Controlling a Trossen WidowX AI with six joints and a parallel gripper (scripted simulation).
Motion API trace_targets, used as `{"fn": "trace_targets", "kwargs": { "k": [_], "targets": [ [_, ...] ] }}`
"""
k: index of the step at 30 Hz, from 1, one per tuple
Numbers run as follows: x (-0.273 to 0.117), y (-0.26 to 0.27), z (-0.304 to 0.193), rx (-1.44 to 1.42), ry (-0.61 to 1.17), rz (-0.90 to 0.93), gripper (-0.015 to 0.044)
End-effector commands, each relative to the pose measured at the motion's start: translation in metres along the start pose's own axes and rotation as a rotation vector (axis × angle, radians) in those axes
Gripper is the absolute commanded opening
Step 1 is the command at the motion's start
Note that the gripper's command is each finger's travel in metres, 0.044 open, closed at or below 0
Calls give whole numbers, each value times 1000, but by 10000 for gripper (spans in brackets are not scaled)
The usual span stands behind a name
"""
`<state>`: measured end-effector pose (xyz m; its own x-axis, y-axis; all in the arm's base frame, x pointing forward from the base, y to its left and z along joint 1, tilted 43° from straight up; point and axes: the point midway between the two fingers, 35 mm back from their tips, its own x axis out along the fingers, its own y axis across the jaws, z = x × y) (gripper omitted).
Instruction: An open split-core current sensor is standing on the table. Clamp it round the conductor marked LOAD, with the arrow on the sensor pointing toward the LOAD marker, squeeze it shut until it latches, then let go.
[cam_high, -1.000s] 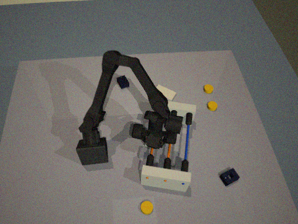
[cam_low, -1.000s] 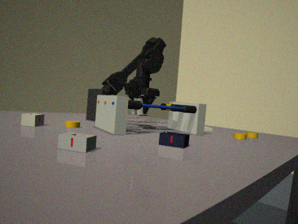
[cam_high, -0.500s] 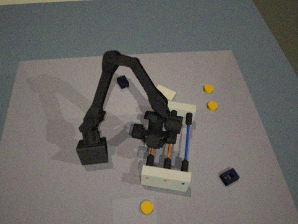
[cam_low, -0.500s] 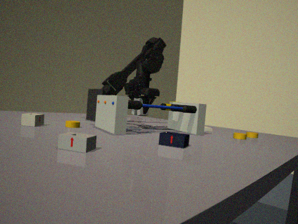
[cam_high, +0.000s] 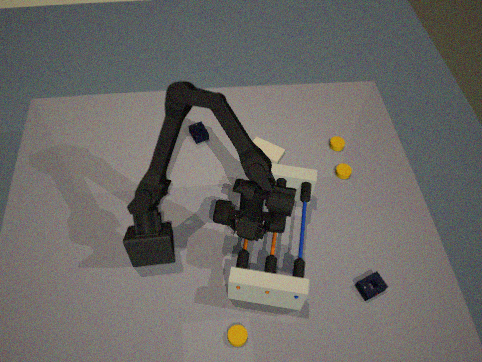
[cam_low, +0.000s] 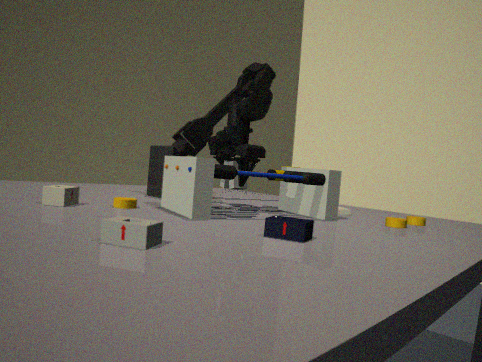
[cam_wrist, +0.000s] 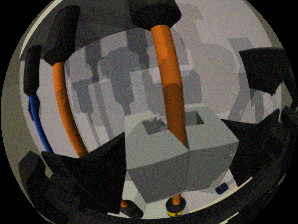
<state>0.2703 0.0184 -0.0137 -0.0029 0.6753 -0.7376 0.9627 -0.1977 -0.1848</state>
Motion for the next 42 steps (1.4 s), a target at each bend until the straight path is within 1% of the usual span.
{"fn": "trace_targets", "kwargs": {
  "k": [1, 17, 31, 42],
  "targets": [
    [0, 0, 0, -3, 0, 1, 0],
    [-16, 0, 0, 4, 3, 0, 0],
    [-13, -2, 0, 10, 6, -5, 0],
    [-13, -2, 0, 10, 6, -5, 289]
  ]
}}
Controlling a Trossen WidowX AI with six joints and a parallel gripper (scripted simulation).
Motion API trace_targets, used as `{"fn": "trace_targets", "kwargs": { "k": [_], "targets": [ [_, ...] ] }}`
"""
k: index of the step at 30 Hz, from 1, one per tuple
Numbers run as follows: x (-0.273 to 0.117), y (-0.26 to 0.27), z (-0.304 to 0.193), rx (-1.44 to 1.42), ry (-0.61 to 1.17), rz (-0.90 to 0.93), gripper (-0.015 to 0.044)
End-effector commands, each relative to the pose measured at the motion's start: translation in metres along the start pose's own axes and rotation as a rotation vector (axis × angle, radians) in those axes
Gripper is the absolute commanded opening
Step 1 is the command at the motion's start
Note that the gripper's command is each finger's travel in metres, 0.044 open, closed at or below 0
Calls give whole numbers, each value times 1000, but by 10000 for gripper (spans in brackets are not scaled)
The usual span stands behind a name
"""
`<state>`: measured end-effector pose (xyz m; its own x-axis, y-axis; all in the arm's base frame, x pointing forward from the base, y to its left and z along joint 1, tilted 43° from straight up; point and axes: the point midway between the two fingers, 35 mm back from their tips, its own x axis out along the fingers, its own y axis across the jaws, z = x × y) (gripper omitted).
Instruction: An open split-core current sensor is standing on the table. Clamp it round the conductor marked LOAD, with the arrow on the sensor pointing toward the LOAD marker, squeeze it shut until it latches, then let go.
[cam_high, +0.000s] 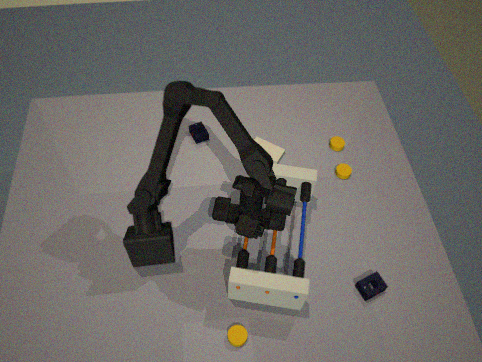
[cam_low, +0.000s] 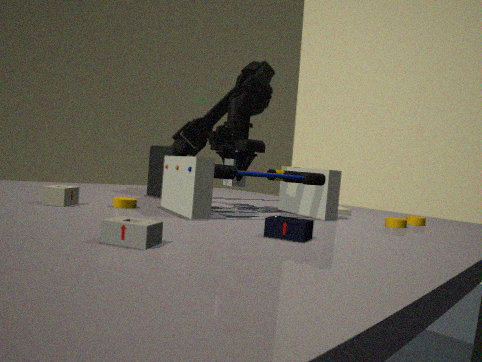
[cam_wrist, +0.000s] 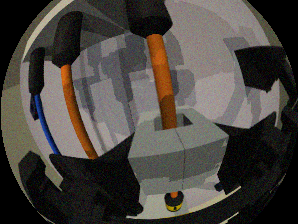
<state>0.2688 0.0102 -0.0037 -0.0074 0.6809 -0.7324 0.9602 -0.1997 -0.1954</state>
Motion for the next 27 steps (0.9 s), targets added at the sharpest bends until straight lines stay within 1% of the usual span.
{"fn": "trace_targets", "kwargs": {
  "k": [1, 6, 10, 11, 27],
  "targets": [
    [0, 0, 0, 1, 0, 1, 315],
    [-1, 0, 0, 0, 0, 10, 440],
    [0, 0, 0, -1, 0, 1, 335],
    [0, 0, 0, -1, 0, 1, 319],
    [0, 0, 0, -1, 0, 1, 212]
  ]
}}
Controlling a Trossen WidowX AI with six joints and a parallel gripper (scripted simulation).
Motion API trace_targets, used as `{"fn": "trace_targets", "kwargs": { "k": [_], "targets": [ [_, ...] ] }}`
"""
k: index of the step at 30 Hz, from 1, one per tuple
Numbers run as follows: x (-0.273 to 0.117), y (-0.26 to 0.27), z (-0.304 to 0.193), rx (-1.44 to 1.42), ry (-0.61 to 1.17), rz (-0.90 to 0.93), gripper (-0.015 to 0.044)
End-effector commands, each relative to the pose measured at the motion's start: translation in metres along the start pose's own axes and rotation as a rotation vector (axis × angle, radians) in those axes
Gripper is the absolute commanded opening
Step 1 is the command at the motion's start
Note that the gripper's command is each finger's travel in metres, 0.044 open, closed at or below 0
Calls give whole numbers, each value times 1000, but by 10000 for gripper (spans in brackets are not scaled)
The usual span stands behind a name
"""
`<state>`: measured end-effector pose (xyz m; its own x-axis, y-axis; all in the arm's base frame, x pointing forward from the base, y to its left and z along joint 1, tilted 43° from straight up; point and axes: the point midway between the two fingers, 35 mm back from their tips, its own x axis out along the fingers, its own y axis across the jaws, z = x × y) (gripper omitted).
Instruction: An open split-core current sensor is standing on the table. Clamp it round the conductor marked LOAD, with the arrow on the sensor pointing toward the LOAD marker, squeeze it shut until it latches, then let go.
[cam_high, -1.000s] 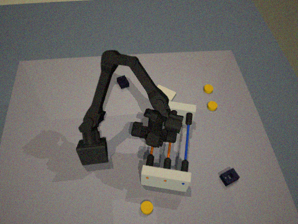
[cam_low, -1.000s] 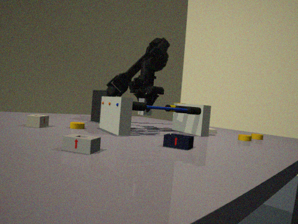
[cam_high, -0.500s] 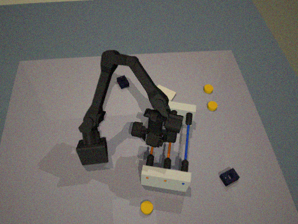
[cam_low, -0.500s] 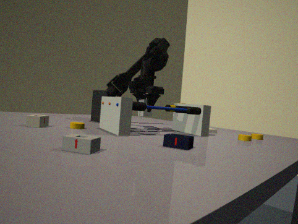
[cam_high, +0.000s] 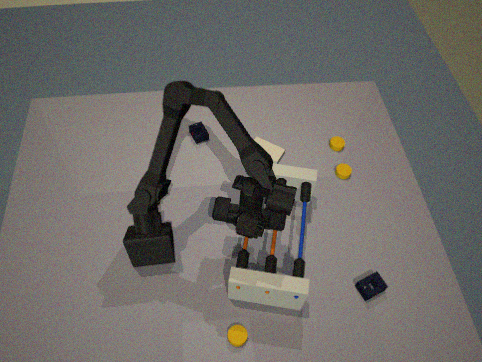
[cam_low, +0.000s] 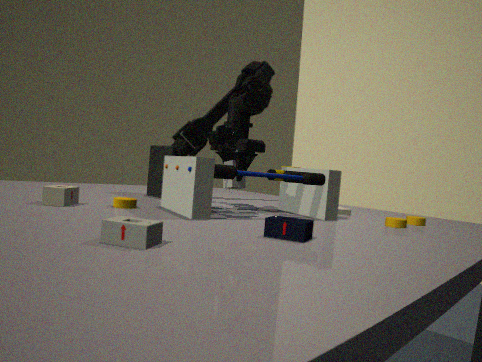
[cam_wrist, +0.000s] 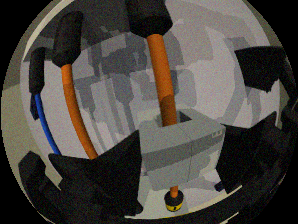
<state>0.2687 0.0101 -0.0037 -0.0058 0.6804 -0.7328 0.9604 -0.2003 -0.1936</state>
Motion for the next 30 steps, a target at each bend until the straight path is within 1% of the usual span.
{"fn": "trace_targets", "kwargs": {
  "k": [1, 2, 9, 10, 18, 25, 30],
  "targets": [
    [0, 0, 0, 0, 0, 0, 205],
    [0, 0, 0, 0, 0, 0, 199],
    [-1, -1, 0, 3, 1, -2, 15],
    [-1, -1, 0, 3, 1, -2, 0],
    [-1, -1, 0, 3, 1, -2, 0],
    [-1, 5, -1, 3, 0, -118, 0],
    [-1, 5, -1, 3, 0, -124, 0]
  ]
}}
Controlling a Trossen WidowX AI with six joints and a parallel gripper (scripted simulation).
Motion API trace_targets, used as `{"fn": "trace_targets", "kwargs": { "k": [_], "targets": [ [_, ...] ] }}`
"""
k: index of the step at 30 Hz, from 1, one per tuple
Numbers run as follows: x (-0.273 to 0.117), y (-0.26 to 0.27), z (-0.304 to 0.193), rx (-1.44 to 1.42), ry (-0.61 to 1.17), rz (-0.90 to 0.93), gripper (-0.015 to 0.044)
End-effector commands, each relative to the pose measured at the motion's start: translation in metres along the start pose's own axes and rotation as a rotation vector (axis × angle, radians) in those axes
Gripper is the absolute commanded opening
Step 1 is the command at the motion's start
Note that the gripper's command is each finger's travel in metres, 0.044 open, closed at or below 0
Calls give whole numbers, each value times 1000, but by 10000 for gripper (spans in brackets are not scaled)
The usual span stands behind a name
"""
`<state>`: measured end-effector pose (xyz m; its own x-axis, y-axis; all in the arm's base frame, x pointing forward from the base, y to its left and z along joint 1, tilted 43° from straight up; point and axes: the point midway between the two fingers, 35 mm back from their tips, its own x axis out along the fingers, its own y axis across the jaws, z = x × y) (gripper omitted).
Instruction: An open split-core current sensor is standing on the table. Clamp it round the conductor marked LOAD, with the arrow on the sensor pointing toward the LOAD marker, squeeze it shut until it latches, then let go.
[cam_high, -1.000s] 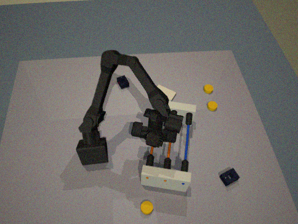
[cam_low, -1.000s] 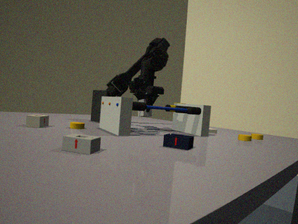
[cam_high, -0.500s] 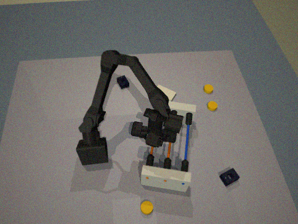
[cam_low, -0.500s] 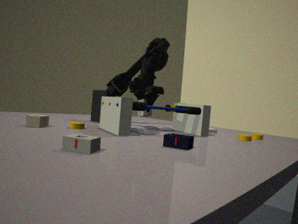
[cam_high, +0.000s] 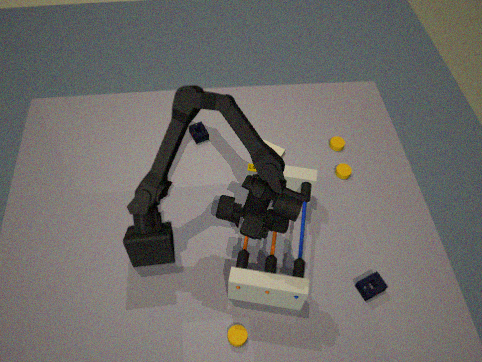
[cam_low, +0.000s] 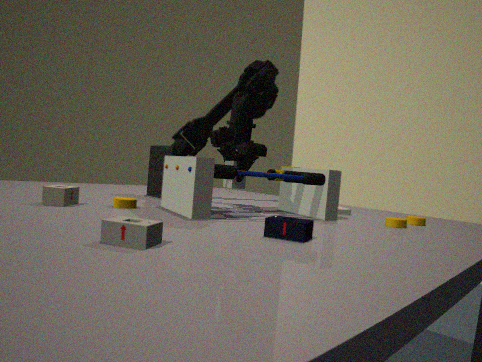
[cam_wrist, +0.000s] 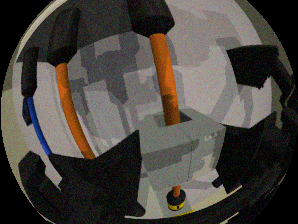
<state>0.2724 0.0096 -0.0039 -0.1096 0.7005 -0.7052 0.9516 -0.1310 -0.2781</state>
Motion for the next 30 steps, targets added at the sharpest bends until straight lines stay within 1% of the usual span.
{"fn": "trace_targets", "kwargs": {
  "k": [1, 9, 19, 30],
  "targets": [
    [-1, 1, 0, -6, -3, -15, 0],
    [4, 2, 0, -4, -2, -13, 0],
    [0, 1, 0, 0, 0, -14, 260],
    [0, 1, 0, 0, 0, -14, 260]
  ]
}}
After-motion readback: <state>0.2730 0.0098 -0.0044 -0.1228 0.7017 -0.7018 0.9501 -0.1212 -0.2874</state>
